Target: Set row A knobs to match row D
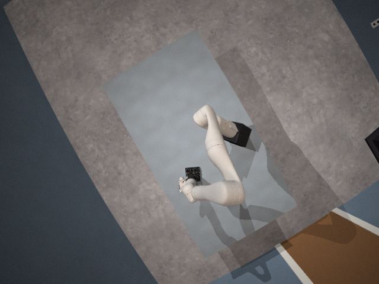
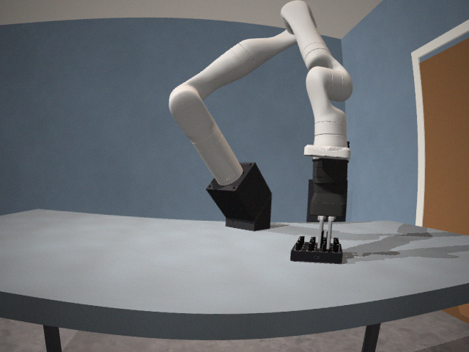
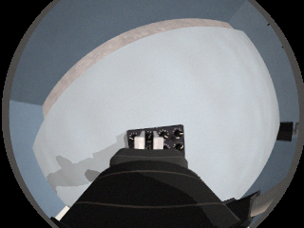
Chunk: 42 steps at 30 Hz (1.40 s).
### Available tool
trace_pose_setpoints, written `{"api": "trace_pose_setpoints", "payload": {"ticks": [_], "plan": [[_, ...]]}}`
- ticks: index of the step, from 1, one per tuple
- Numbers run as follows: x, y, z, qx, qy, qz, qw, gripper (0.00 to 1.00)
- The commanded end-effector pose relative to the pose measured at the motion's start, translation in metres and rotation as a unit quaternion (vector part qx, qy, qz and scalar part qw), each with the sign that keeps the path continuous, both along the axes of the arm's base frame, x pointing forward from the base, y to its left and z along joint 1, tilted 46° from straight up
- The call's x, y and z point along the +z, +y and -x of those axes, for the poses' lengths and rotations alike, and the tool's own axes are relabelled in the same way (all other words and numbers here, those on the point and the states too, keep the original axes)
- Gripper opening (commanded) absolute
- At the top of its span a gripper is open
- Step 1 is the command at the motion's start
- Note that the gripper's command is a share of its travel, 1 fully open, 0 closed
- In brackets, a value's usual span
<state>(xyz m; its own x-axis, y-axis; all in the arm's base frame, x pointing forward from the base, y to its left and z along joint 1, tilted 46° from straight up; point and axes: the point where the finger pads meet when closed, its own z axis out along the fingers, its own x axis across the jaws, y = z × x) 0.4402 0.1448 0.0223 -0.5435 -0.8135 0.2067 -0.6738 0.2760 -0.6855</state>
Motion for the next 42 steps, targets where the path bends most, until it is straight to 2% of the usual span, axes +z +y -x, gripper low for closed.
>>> {"api": "trace_pose_setpoints", "payload": {"ticks": [1,20,42], "plan": [[0.0004,0.0008,0.0001,0.006,0.005,0.002,1.0,0.3],[0.0004,0.0008,0.0001,0.047,0.035,0.031,0.998,0.3],[0.0004,0.0008,0.0001,0.06,0.044,0.041,0.996,0.3]]}}
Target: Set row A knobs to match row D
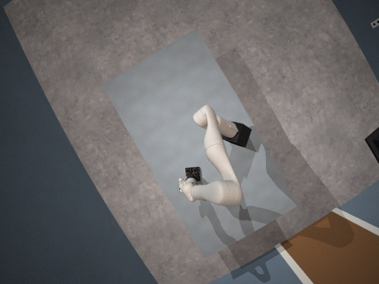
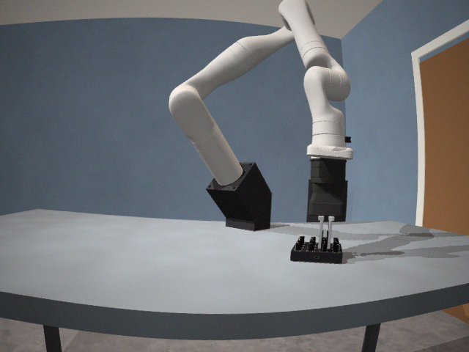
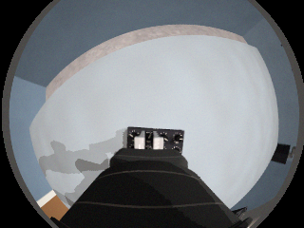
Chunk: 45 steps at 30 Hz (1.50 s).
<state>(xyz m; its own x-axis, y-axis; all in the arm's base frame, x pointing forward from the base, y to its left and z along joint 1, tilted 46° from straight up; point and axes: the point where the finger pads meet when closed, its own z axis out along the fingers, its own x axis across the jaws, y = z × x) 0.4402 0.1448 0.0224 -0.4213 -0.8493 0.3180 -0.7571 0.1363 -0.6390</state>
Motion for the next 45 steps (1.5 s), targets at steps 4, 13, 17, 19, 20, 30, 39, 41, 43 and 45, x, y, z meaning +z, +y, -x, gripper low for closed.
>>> {"api": "trace_pose_setpoints", "payload": {"ticks": [4,13,17,19,20,30,39,41,43,45], "plan": [[0.0003,0.0008,0.0,0.001,0.0,0.0,1.0,0.3],[0.0003,0.0008,0.0,0.001,0.0,0.0,1.0,0.3],[0.0003,0.0008,0.0,0.001,0.0,0.0,1.0,0.3],[0.0003,0.0008,0.0,0.001,0.0,0.0,1.0,0.46],[0.0003,0.0008,0.0,0.001,0.0,0.0,1.0,0.46],[0.0003,0.0008,0.0,0.001,0.0,0.0,1.0,0.46],[0.0003,0.0008,0.0001,0.001,0.0,0.0,1.0,0.46],[0.0007,0.0011,0.0003,0.001,0.0,0.0,1.0,0.46],[0.002,0.002,0.0013,0.001,0.0,0.0,1.0,0.46],[0.0043,0.0037,0.0029,0.001,0.0,0.0,1.0,0.46]]}}
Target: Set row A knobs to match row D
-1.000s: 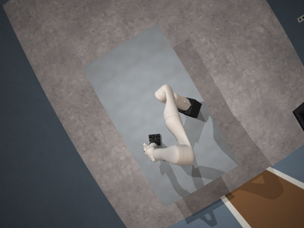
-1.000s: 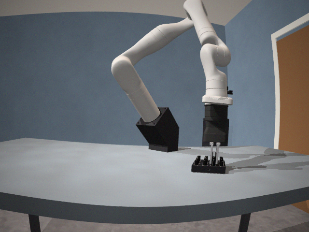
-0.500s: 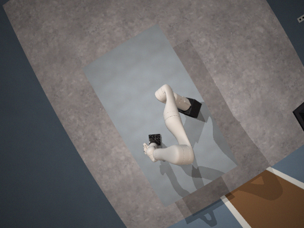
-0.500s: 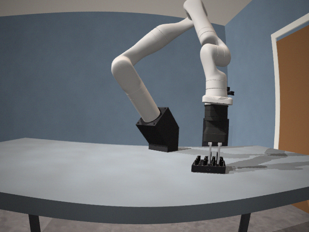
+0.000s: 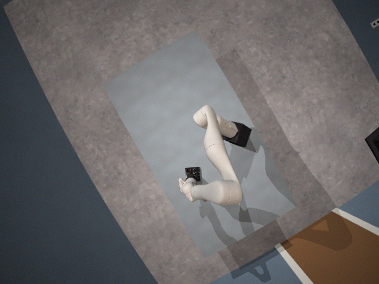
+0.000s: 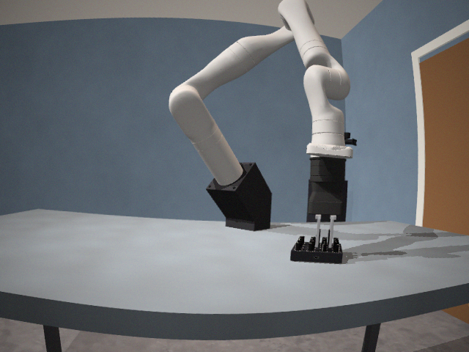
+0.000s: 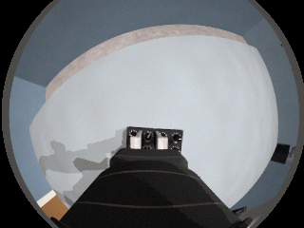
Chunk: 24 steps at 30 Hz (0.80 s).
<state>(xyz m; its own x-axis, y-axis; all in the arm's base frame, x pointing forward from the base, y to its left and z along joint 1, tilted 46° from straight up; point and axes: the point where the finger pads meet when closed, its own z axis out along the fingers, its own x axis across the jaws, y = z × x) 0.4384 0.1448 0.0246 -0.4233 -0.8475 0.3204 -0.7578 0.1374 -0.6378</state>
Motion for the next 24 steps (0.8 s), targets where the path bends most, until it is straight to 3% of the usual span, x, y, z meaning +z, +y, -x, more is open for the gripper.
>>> {"api": "trace_pose_setpoints", "payload": {"ticks": [1,14,24], "plan": [[0.004,0.005,0.002,0.003,-0.001,-0.001,1.0,0.46],[0.023,0.019,0.016,0.003,-0.001,-0.001,1.0,0.46],[0.025,0.02,0.017,0.003,-0.001,-0.001,1.0,0.46]]}}
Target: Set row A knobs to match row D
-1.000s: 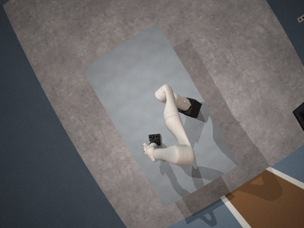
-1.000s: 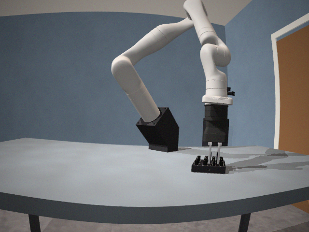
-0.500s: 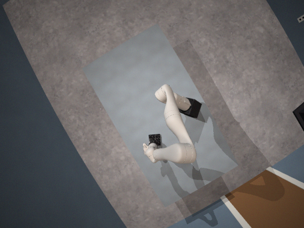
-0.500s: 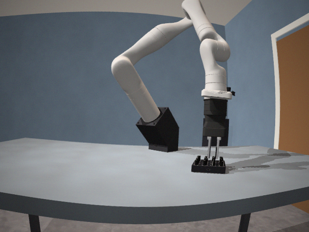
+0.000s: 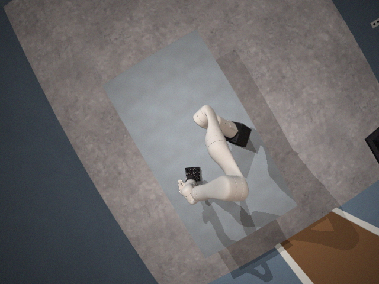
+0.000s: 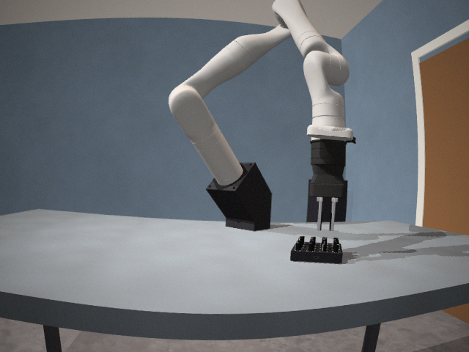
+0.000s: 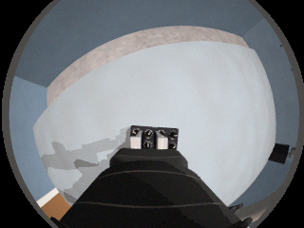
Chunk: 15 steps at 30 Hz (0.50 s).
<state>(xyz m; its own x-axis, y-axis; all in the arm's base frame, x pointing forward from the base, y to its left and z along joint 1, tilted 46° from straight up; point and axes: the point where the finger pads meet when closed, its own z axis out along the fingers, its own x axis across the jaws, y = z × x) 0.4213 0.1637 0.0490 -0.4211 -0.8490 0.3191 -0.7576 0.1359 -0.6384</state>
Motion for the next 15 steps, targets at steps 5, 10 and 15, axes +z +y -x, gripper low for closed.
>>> {"api": "trace_pose_setpoints", "payload": {"ticks": [5,10,15], "plan": [[0.0004,0.0012,0.0002,0.001,0.0,-0.001,1.0,0.46],[0.0028,0.0032,0.0018,0.017,0.011,0.011,1.0,0.46],[0.0084,0.0074,0.0057,0.053,0.038,0.037,0.997,0.46]]}}
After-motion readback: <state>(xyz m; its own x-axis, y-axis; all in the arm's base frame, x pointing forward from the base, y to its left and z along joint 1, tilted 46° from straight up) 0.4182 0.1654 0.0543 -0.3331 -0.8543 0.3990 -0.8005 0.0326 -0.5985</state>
